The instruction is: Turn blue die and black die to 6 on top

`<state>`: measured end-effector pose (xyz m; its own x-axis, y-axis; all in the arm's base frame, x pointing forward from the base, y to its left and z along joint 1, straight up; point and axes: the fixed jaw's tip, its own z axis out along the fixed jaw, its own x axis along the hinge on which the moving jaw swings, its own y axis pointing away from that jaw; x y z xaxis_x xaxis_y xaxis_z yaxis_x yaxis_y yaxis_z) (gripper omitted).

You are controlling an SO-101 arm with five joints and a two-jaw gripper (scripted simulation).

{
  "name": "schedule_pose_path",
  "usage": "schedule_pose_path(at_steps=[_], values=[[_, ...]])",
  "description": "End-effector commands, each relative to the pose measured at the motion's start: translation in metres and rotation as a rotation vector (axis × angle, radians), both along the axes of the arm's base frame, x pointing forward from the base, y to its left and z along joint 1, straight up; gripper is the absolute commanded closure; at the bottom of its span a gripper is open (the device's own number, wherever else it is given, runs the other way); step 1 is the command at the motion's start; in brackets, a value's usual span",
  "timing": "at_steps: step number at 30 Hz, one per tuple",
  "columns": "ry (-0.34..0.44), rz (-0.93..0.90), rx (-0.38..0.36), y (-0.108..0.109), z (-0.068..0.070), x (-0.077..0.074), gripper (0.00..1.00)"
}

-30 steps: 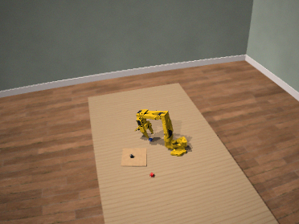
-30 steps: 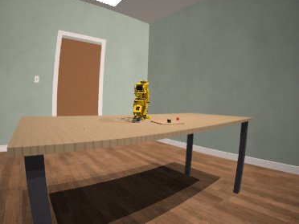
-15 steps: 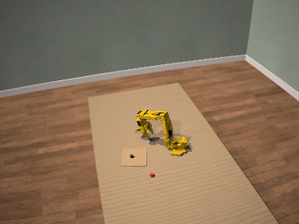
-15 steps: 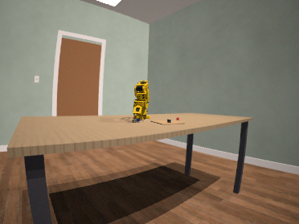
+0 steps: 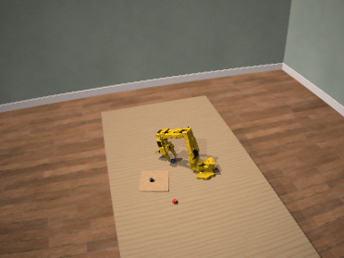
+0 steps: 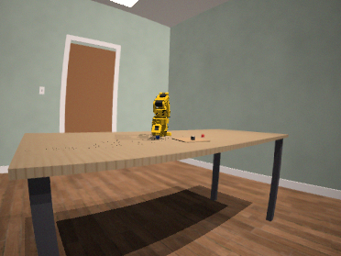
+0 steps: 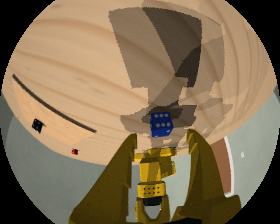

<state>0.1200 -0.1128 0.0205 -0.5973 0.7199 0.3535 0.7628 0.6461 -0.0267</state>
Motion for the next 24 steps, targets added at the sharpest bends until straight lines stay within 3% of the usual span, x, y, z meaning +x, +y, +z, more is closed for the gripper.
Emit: schedule_pose_path(at_steps=[1,24], values=[[-0.016,0.000,-0.018,-0.0016,-0.0012,0.0031,0.75],[-0.011,0.001,-0.012,-0.0014,-0.0076,0.0028,0.75]])
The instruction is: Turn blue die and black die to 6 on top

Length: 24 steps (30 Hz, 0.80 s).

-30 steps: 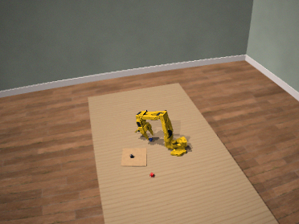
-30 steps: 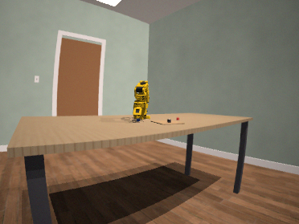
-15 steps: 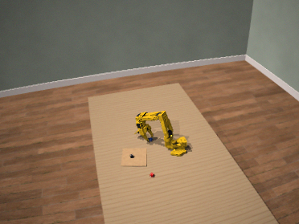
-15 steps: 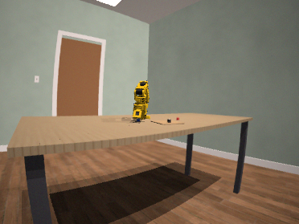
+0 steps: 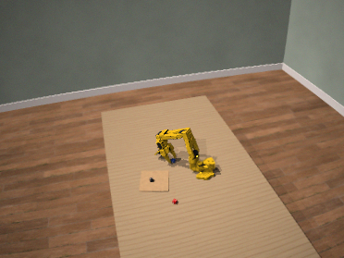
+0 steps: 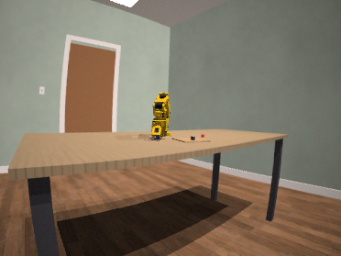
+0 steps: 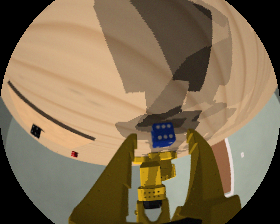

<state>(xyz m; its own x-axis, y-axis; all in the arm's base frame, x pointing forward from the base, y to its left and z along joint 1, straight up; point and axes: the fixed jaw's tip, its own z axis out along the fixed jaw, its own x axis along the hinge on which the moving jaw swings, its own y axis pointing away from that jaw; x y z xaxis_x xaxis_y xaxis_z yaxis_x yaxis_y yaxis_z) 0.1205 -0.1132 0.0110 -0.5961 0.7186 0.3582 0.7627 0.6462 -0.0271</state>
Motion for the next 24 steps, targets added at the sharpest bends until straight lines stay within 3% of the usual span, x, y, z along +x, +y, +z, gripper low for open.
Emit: schedule_pose_path(at_steps=[1,24], values=[[-0.015,0.001,-0.016,-0.0010,0.0018,0.0024,0.75],[-0.023,-0.005,-0.005,-0.0058,0.0018,-0.0031,0.87]])
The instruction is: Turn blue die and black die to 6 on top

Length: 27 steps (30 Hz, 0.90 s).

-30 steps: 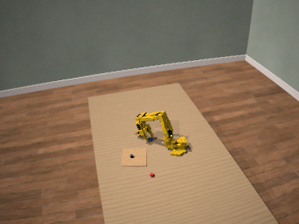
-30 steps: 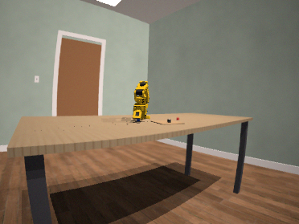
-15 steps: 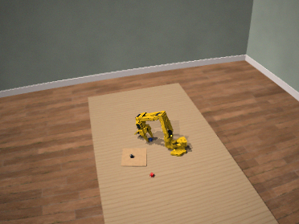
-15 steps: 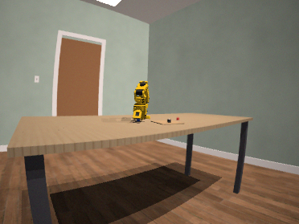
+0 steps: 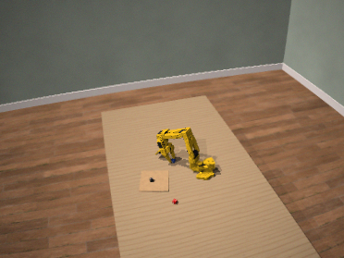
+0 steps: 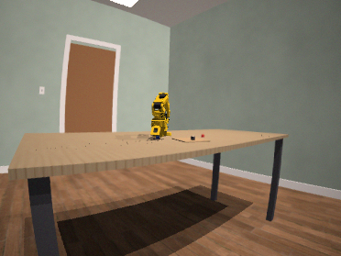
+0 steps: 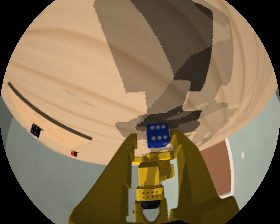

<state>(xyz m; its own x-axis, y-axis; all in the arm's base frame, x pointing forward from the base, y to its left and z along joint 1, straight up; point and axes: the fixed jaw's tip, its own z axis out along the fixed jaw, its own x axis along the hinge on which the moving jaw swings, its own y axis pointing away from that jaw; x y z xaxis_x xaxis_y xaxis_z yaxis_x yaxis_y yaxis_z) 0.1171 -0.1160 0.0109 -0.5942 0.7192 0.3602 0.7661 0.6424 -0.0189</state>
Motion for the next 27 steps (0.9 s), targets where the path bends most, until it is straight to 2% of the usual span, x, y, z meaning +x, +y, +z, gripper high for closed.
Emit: schedule_pose_path(at_steps=[1,13,27], values=[[-0.019,-0.001,-0.012,-0.0032,0.0019,-0.0001,0.88],[-0.023,-0.003,-0.007,-0.0052,0.0019,-0.0026,0.93],[-0.024,-0.003,-0.006,-0.0055,0.0019,-0.0029,0.94]])
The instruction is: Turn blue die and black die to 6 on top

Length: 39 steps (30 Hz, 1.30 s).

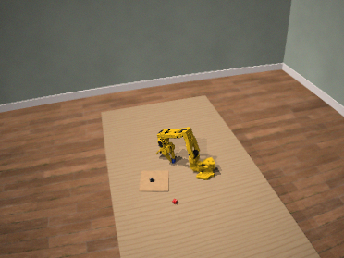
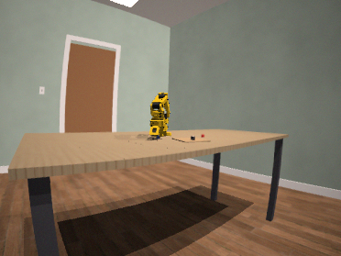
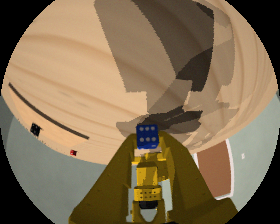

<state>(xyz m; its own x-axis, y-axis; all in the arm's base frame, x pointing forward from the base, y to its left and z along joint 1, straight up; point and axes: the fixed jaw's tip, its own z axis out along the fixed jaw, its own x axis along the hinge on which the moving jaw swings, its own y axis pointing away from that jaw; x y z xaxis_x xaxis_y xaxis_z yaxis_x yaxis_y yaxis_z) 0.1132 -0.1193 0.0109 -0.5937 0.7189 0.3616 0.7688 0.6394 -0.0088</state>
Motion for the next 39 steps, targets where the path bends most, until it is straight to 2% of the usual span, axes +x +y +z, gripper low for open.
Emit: schedule_pose_path(at_steps=[1,8,19,28,30,39], values=[[-0.017,0.001,-0.014,-0.002,0.002,0.001,0.95],[-0.017,0.001,-0.014,-0.002,0.002,0.001,1.00],[-0.031,0.001,-0.031,-0.003,0.005,0.001,1.00],[-0.141,0.001,-0.161,-0.003,0.030,0.003,1.00],[-0.141,0.001,-0.161,-0.003,0.030,0.003,1.00],[-0.252,0.001,-0.289,0.000,0.051,0.001,1.00]])
